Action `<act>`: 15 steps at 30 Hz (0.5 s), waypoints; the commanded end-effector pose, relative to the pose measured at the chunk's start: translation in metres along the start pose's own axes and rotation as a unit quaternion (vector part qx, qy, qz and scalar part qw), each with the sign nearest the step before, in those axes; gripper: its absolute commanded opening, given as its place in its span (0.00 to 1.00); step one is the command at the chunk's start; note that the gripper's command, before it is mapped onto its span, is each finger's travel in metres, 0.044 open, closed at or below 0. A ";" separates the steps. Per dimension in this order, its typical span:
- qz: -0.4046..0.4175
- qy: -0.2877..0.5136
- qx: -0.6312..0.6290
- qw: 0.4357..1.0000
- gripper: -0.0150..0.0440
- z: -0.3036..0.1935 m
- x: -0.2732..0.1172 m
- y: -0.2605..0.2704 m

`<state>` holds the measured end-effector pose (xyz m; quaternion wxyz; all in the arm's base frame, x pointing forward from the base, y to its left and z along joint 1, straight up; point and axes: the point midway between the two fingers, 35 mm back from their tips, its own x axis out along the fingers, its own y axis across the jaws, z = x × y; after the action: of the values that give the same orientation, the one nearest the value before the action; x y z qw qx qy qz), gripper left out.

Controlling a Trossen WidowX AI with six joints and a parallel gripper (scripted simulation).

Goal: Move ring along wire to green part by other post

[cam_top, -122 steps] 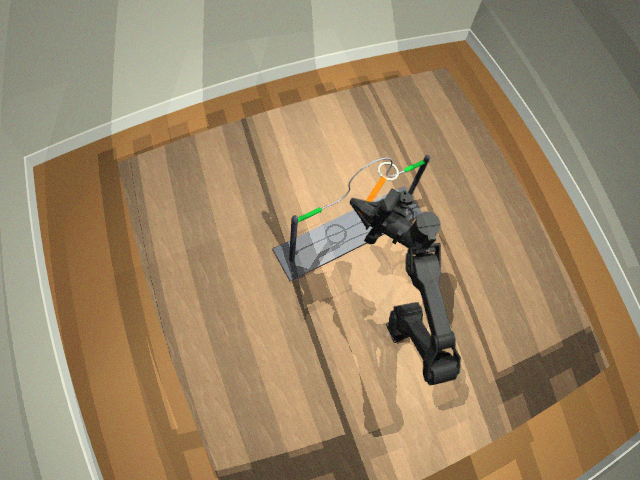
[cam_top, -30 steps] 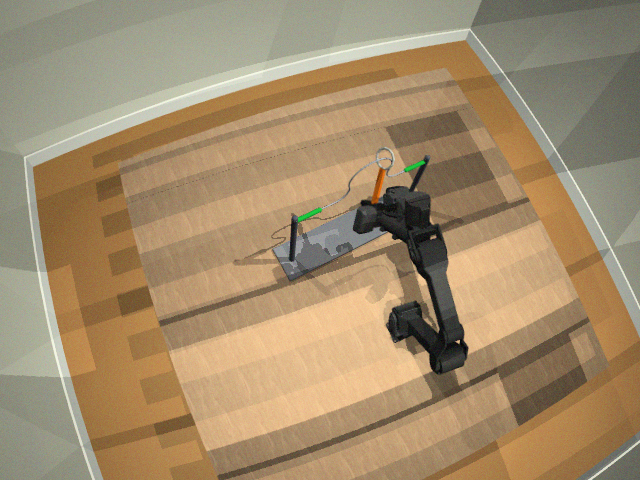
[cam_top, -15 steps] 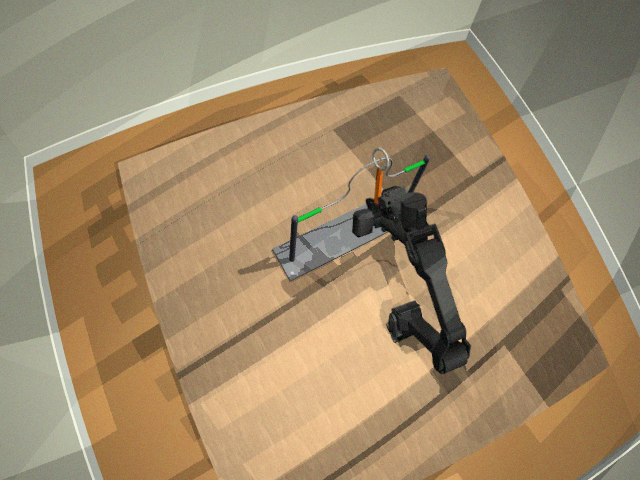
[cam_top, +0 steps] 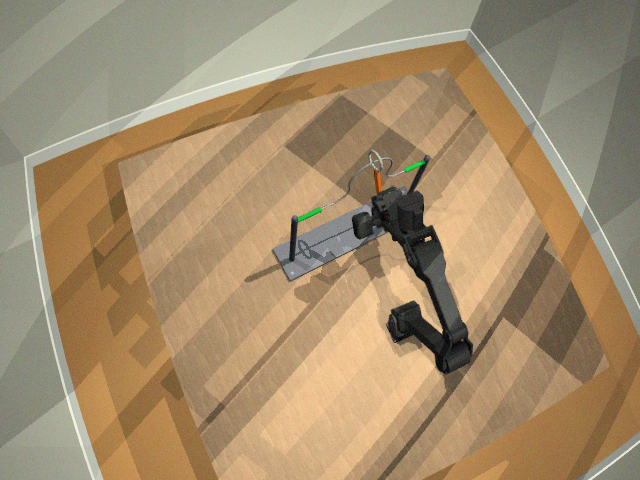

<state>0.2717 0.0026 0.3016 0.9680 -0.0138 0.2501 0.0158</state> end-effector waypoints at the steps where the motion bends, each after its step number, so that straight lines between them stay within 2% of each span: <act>1: -0.020 -0.005 -0.031 0.999 0.00 0.001 0.000 -0.004; 15: -0.082 -0.015 -0.129 0.988 0.00 0.002 0.000 -0.016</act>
<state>0.2736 -0.0103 0.3025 0.9627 -0.1319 0.2352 -0.0216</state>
